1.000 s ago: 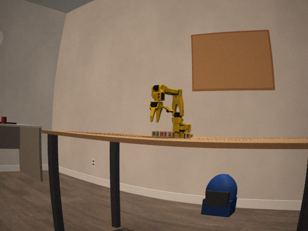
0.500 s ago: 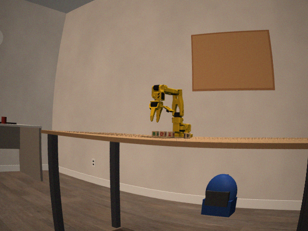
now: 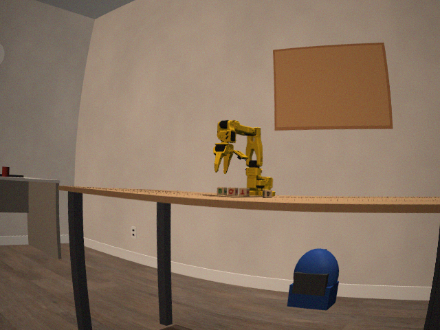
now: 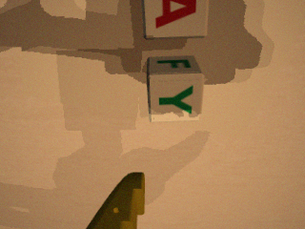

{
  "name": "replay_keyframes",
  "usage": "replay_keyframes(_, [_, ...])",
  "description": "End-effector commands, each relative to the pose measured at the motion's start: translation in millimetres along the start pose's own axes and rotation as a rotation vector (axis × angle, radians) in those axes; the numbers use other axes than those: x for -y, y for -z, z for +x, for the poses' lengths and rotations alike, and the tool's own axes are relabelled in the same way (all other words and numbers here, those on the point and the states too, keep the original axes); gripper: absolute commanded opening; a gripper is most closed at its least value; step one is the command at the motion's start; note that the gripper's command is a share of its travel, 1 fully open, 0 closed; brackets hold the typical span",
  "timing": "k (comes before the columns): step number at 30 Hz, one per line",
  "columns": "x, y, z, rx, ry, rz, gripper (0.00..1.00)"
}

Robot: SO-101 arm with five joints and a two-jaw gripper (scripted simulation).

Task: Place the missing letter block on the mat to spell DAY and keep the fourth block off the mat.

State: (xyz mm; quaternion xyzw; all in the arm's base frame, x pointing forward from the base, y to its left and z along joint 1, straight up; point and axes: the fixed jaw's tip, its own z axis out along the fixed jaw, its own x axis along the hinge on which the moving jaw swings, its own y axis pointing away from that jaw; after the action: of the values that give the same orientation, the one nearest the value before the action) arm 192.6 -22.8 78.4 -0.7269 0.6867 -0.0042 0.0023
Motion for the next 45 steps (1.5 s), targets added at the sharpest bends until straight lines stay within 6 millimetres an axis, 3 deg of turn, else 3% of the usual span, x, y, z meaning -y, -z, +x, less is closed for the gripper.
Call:
replay_keyframes(1, [4.6,18.2,0.7,-0.013,-0.058,0.104,0.33])
replay_keyframes(6, [2.5,21.1,-0.6,-0.011,-0.116,0.118,0.33])
replay_keyframes(18, [-11.2,36.3,-8.5,0.02,-0.484,0.201,0.33])
replay_keyframes(20, [-11.2,36.3,-8.5,0.02,-0.484,0.201,0.33])
replay_keyframes(35, [-33.5,51.8,-19.6,0.143,-1.077,0.32,0.33])
replay_keyframes(45, [-42.8,55.2,-23.4,0.227,-1.337,0.358,0.33])
